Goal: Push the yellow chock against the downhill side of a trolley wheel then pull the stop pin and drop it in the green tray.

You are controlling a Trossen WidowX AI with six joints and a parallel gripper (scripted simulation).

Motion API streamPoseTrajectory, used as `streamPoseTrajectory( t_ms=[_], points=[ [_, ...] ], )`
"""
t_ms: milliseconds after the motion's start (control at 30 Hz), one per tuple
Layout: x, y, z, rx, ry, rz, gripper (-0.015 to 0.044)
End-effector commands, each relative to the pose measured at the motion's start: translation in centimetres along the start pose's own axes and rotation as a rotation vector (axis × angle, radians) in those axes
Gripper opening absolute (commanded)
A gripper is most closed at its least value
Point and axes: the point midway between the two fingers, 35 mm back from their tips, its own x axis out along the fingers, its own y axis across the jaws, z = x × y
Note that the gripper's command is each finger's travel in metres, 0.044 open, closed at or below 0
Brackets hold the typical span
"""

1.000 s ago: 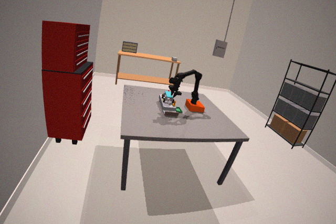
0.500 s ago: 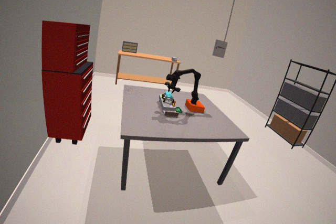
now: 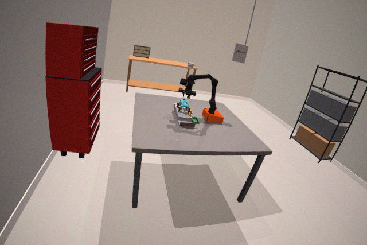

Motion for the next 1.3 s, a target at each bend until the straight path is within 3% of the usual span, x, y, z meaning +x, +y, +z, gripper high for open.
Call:
streamPoseTrajectory(
  t_ms=[0, 1267],
  points=[
    [0.3, 0.1, -2.3, -0.155, 0.027, 0.031, 0.019],
    [3.5, 0.2, -2.4, -0.155, 0.028, 0.031, 0.019]
  ],
)
